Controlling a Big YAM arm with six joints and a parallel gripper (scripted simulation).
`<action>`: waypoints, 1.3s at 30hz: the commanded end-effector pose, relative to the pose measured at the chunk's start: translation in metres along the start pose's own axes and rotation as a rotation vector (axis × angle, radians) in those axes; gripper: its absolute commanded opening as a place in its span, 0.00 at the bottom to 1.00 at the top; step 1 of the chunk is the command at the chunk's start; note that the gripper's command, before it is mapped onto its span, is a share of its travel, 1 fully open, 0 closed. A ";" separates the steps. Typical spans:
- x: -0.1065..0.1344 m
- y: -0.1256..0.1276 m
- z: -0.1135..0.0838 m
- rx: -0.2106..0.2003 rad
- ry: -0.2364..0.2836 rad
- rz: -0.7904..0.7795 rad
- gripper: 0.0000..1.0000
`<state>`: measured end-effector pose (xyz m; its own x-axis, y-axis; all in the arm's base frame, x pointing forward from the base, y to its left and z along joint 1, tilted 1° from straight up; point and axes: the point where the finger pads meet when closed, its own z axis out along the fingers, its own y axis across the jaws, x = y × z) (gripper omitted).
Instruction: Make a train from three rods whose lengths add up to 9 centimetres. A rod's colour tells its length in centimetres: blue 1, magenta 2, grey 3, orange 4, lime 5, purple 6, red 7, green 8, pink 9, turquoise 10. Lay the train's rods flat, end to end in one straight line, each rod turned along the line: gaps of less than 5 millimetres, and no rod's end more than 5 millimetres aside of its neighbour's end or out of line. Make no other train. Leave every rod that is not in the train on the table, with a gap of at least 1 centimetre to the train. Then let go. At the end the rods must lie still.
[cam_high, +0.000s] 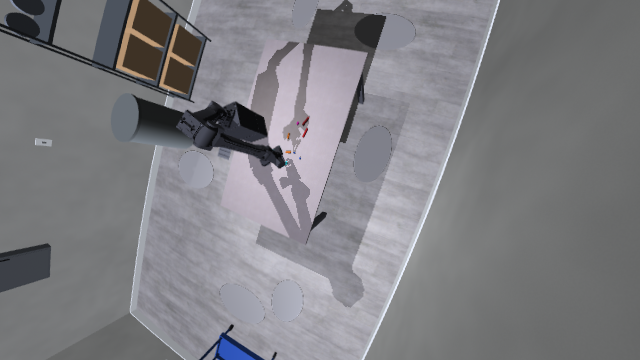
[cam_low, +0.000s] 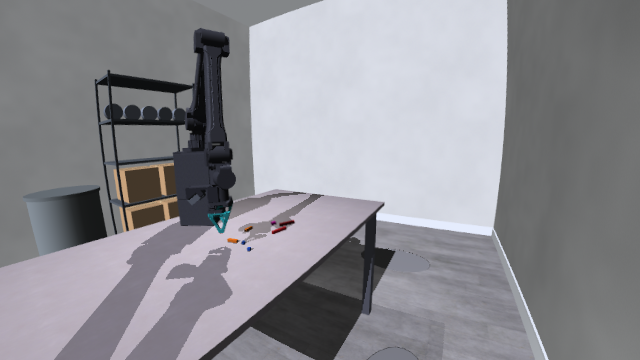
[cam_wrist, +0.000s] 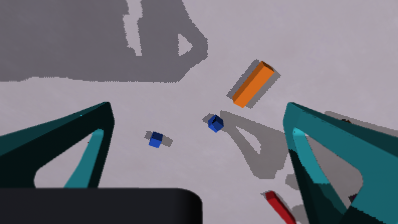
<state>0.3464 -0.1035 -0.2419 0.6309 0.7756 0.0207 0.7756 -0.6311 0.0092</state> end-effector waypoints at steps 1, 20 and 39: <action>0.001 -0.004 0.002 0.013 -0.005 0.005 1.00; 0.001 -0.004 0.002 0.013 -0.005 0.005 1.00; 0.073 -0.027 0.000 0.001 -0.001 -0.365 1.00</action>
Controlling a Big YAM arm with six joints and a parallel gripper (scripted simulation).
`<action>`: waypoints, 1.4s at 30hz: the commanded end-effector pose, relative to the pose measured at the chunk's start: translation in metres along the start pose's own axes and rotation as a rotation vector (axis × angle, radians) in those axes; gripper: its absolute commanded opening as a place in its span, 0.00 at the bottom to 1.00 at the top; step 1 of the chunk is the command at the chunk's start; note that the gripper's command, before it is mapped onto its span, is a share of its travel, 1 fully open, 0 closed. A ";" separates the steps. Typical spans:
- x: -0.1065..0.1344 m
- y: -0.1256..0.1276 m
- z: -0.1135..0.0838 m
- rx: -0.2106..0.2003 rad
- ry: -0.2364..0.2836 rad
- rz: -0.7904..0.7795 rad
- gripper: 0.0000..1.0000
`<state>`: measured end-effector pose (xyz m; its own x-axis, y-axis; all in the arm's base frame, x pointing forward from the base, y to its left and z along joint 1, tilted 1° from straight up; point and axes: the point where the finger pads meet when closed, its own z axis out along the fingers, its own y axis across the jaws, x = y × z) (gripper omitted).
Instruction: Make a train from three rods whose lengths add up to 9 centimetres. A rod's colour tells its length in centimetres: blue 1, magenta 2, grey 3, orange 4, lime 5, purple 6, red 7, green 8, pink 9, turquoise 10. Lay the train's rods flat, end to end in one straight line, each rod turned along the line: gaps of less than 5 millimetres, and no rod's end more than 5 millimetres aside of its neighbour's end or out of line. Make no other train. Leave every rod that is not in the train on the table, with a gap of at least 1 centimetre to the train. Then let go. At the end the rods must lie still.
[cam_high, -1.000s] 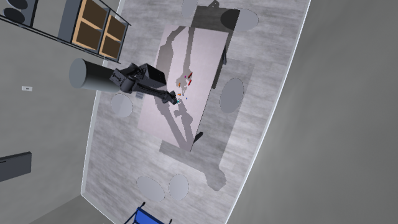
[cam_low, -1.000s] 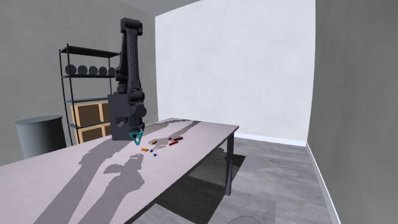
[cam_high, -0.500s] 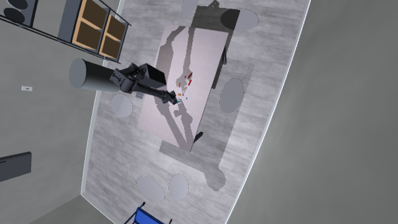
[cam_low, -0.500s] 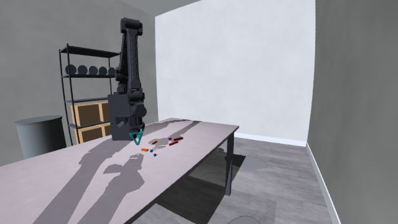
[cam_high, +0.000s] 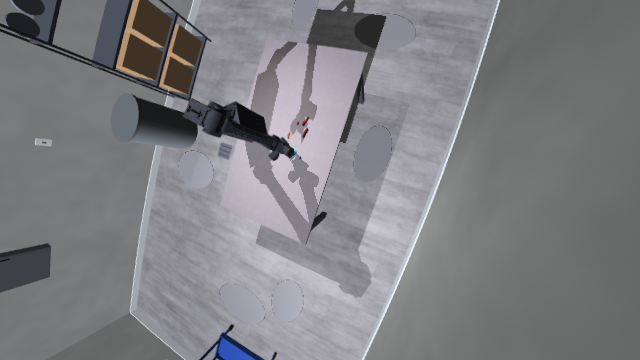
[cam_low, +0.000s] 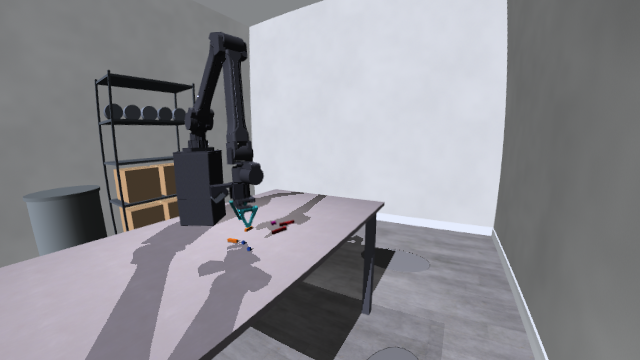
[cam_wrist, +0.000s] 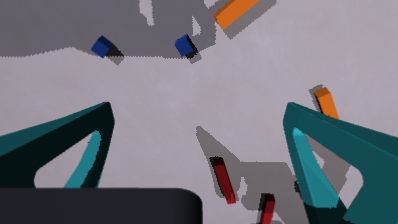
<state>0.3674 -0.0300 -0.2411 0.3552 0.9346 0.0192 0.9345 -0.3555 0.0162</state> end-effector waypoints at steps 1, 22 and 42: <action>0.023 -0.001 -0.001 0.001 -0.003 -0.143 1.00; 0.091 -0.024 -0.003 -0.006 0.000 -0.475 1.00; 0.089 -0.022 -0.003 -0.007 0.000 -0.465 1.00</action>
